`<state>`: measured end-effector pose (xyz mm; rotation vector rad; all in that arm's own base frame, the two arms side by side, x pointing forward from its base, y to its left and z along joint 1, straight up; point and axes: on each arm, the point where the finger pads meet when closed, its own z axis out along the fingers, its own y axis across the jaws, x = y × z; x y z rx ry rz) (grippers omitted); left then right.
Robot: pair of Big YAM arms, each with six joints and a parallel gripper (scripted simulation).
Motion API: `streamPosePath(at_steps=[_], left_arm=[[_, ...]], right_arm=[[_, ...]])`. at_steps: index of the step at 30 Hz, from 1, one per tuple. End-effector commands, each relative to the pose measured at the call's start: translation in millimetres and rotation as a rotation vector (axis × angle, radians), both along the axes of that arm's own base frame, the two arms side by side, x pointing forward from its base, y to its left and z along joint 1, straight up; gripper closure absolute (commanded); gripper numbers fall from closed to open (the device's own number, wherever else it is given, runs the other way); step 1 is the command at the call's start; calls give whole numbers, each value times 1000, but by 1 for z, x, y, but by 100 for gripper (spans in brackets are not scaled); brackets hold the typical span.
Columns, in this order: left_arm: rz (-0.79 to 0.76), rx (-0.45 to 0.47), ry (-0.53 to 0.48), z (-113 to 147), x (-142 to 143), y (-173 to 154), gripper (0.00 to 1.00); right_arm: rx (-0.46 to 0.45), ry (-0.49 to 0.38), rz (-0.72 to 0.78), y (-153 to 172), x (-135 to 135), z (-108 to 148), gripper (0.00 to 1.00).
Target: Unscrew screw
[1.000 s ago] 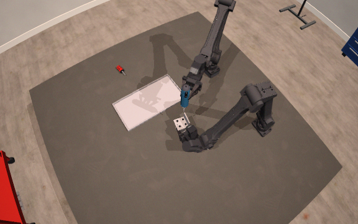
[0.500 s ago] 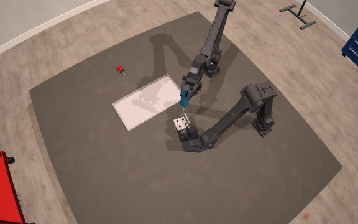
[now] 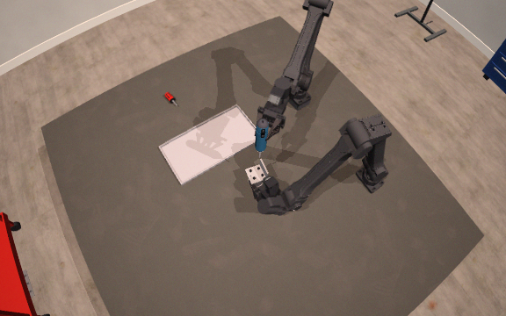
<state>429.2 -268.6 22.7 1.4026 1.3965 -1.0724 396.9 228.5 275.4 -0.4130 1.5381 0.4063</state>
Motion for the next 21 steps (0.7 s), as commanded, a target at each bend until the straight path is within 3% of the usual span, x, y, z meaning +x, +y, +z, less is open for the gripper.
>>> streamPosePath(at_steps=[1, 21], left_arm=[[1, -7, -23, 7, 8, -2, 41], [1, -7, -23, 7, 8, -2, 41]], right_arm=[[84, -119, 5, 13, 17, 66, 58], [88, -121, 6, 13, 17, 69, 58]])
